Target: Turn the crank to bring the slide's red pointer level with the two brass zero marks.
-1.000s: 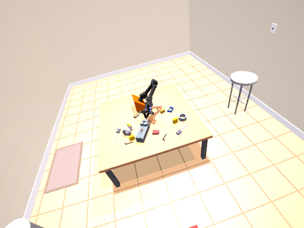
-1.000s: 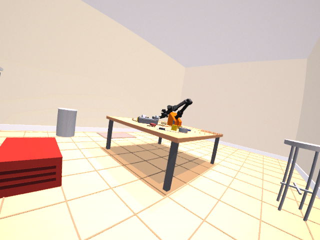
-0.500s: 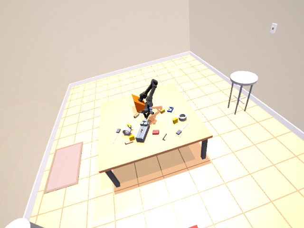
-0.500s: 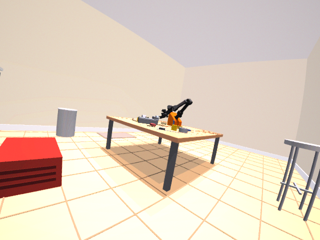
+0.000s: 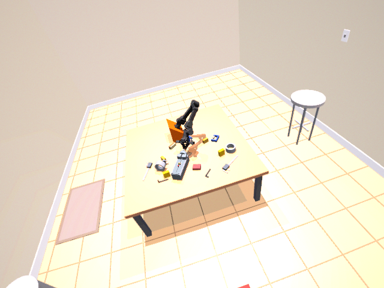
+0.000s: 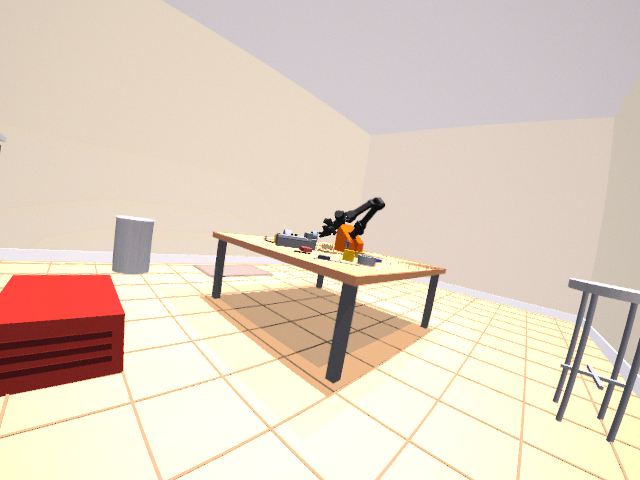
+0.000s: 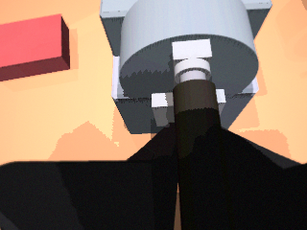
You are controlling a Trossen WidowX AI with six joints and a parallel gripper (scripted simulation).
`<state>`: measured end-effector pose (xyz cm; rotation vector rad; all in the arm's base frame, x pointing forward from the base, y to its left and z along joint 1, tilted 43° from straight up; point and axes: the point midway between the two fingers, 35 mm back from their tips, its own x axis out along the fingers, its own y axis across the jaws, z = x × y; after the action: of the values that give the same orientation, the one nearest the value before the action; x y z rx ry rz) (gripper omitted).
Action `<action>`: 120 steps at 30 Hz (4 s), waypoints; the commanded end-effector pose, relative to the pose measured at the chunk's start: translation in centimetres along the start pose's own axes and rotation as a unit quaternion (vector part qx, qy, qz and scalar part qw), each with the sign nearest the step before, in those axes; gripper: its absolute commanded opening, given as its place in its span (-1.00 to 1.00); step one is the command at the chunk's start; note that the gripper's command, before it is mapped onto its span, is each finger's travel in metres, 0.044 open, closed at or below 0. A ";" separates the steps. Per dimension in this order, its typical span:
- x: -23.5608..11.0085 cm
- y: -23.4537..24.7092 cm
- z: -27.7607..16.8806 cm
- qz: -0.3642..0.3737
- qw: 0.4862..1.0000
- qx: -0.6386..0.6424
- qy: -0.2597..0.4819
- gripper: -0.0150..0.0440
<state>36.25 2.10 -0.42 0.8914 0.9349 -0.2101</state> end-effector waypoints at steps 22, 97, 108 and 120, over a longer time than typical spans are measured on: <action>0.1 1.3 -0.2 0.012 1.000 -0.006 0.001 -0.49; 4.3 1.2 -4.3 0.013 1.000 -0.005 0.002 -0.49; 4.5 0.7 -4.5 0.012 1.000 -0.005 0.002 -0.49; 4.6 0.3 -4.6 0.012 1.000 -0.005 0.002 -0.49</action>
<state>36.74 6.83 -4.25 0.9008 0.9095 -0.1682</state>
